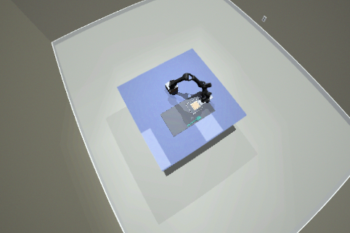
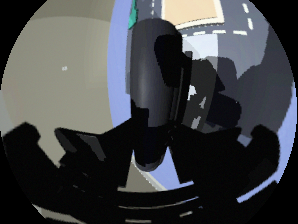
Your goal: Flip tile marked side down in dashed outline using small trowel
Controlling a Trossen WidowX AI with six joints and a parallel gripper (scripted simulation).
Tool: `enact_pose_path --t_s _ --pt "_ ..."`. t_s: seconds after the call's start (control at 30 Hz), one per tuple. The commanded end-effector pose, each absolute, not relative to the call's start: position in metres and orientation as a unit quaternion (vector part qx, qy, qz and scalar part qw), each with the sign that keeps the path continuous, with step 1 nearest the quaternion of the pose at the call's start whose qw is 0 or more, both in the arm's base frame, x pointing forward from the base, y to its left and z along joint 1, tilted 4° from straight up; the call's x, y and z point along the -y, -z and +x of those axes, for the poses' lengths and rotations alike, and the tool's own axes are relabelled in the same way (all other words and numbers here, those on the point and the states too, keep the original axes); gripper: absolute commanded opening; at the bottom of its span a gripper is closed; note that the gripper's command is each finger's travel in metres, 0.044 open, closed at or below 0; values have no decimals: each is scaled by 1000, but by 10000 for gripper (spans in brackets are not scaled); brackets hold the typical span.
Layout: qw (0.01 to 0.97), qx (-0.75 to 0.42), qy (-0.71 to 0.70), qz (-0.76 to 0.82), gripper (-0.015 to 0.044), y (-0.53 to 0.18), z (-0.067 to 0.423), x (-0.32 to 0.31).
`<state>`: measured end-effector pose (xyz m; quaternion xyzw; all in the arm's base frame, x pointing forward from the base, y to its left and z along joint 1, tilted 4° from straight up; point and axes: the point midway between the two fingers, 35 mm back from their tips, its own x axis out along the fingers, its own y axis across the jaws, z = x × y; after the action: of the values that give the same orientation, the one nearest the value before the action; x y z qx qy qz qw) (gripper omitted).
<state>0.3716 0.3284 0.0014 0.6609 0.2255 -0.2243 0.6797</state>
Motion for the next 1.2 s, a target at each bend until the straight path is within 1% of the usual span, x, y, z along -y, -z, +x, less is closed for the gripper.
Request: enact_pose_path --t_s 0.0,0.3,0.7,0.9,0.97,1.17 --pt "681 -223 227 660 0 -2 373 -318" --pt "681 -223 227 660 0 -3 373 -308" --pt "680 -223 226 661 0 -39 371 -343" --pt "680 -223 226 661 0 -42 371 -345" --pt "678 -219 231 662 0 -42 375 -340" --pt "663 -180 271 674 0 -43 403 -297"
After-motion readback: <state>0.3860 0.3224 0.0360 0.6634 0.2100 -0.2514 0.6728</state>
